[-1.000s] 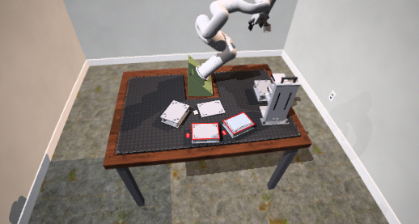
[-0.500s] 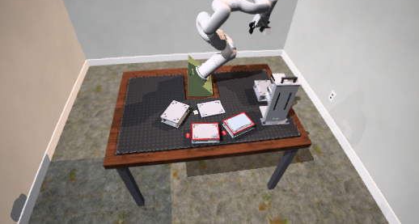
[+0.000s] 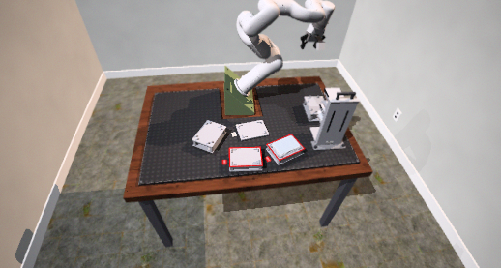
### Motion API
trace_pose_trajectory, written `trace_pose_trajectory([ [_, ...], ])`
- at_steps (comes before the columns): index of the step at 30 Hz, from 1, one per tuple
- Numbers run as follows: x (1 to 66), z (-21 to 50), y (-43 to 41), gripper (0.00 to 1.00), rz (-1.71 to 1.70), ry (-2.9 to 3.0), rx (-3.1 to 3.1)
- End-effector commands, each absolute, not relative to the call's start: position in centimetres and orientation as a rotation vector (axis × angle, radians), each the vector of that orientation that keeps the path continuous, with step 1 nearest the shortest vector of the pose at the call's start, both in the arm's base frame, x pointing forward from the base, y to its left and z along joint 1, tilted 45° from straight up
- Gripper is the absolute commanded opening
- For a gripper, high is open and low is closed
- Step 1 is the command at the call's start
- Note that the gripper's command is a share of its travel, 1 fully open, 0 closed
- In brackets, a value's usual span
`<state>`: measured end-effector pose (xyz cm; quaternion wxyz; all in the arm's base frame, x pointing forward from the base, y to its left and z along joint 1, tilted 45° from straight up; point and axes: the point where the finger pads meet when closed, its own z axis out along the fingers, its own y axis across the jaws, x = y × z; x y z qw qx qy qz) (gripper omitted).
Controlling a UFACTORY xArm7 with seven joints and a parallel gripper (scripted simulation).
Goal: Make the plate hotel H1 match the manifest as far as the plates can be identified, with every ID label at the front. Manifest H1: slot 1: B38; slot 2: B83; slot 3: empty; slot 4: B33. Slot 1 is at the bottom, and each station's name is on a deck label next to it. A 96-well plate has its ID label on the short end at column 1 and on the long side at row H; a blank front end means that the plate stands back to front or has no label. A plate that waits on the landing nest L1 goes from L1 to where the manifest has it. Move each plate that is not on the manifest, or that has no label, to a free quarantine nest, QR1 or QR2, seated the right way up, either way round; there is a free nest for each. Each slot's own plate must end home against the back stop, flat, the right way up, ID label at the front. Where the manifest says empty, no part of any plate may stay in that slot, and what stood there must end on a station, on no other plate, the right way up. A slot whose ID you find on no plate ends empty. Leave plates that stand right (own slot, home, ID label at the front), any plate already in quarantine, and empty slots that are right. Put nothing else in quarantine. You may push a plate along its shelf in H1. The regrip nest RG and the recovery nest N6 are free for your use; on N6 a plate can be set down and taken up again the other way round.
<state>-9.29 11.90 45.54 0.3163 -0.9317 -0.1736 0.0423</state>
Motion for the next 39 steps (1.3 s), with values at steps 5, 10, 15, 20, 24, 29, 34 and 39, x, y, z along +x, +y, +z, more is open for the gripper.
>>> trace_pose_trajectory([
  [5, -7.7, 44.9, 14.7, 1.0, 0.092, -0.352, -2.455],
  [10, -6.2, 44.5, 16.3, 1.0, 0.084, -0.313, -2.451],
  [15, -5.2, 44.3, 17.2, 1.0, 0.075, -0.274, -2.445],
  [20, -3.1, 43.9, 18.5, 1.0, 0.052, -0.195, -2.424],
  [24, -1.5, 43.7, 19.4, 1.0, 0.037, -0.155, -2.41],
  [29, 0.9, 43.5, 20.1, 1.0, -0.002, -0.075, -2.376],
  [34, 2.4, 43.5, 20.4, 1.0, -0.027, -0.035, -2.355],
  [39, 3.0, 43.4, 20.5, 1.0, -0.027, -0.035, -2.355],
])
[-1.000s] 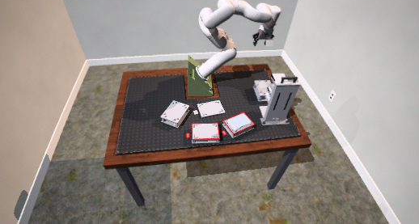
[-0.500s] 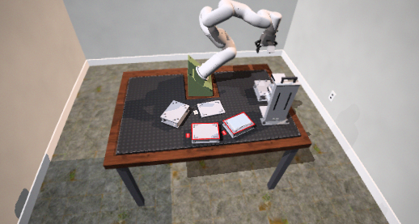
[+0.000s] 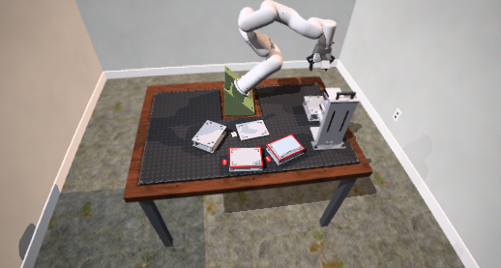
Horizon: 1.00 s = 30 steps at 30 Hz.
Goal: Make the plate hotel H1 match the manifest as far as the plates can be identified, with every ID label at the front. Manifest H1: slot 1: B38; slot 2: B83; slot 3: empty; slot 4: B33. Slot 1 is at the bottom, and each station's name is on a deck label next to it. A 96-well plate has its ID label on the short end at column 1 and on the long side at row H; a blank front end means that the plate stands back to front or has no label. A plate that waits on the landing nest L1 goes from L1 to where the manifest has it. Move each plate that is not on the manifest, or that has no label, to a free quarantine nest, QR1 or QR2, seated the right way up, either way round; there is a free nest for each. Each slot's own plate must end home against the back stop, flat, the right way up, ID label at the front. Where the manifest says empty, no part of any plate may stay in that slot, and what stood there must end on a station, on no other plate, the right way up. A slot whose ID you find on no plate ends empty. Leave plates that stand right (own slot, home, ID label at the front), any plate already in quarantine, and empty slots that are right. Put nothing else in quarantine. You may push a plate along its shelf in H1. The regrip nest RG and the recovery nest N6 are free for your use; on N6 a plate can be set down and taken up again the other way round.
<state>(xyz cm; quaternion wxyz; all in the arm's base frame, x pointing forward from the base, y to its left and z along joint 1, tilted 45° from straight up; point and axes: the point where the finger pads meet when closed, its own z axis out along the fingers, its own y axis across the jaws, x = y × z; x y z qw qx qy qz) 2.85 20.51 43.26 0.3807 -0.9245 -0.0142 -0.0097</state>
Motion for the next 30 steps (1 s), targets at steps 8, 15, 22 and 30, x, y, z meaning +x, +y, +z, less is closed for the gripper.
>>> trace_pose_trajectory([
  [8, 3.0, 43.4, 20.5, 1.0, -0.027, -0.035, -2.355],
  [15, 3.0, 43.4, 20.5, 1.0, -0.027, -0.035, -2.355],
  [22, 3.0, 43.7, 20.3, 1.0, -0.027, -0.035, -2.355],
  [30, 3.0, 45.1, 18.9, 1.0, -0.027, -0.035, -2.355],
])
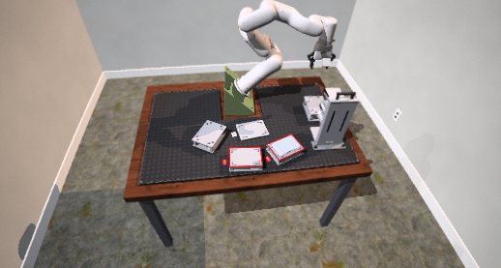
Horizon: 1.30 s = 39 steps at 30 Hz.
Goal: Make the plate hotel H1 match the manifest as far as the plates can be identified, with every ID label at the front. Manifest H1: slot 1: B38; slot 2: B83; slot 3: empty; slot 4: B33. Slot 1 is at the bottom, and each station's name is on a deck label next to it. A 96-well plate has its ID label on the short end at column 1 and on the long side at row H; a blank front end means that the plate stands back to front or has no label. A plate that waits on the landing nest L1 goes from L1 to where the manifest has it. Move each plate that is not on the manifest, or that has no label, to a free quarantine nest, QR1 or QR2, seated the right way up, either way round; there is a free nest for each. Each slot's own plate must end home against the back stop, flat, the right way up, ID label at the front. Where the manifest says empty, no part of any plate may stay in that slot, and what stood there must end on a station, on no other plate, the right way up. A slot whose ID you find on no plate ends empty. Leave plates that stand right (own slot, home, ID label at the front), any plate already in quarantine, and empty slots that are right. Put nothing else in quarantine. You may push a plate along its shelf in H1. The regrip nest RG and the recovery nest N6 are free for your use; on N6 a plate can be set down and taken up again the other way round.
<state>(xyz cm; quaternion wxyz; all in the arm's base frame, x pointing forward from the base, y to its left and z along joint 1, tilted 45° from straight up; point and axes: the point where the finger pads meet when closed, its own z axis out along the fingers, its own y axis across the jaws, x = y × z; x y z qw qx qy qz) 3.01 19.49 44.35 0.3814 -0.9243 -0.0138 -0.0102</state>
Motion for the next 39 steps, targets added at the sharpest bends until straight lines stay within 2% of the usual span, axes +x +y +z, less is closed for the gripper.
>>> trace_pose_trajectory([
  [1, 3.0, 45.3, 18.7, 1.0, -0.027, -0.035, -2.355],
  [39, 2.9, 53.3, 10.6, 1.0, -0.027, -0.035, -2.355],
])
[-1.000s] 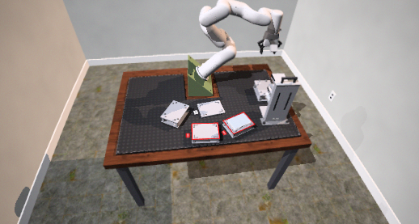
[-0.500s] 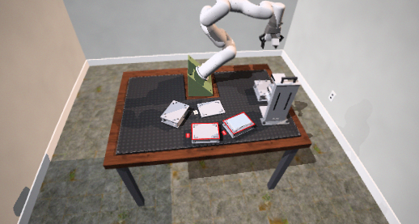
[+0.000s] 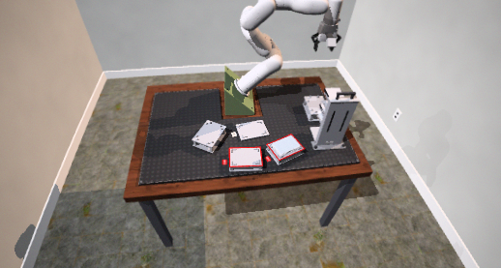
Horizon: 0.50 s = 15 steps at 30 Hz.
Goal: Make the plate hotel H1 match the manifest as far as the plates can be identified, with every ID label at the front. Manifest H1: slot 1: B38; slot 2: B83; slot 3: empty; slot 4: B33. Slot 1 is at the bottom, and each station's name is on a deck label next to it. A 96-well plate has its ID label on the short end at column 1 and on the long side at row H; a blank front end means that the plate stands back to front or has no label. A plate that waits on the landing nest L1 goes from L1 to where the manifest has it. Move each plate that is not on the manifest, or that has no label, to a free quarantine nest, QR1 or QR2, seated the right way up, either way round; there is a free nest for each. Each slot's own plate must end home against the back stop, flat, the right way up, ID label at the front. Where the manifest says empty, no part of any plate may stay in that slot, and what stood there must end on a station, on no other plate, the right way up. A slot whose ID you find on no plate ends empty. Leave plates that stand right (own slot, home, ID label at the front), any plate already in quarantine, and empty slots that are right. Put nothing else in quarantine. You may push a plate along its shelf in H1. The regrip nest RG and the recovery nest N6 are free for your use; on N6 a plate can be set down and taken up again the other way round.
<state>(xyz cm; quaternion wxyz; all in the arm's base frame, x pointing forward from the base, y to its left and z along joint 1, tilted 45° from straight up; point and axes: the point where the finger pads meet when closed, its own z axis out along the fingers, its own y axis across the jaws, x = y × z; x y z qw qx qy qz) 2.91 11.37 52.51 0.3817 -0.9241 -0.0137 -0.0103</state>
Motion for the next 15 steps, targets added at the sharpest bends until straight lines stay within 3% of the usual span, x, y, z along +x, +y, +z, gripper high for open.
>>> trace_pose_trajectory([
  [1, 2.9, 53.5, 10.4, 1.0, -0.027, -0.035, -2.355],
  [15, 2.9, 55.4, 8.6, 1.0, -0.027, -0.035, -2.355],
])
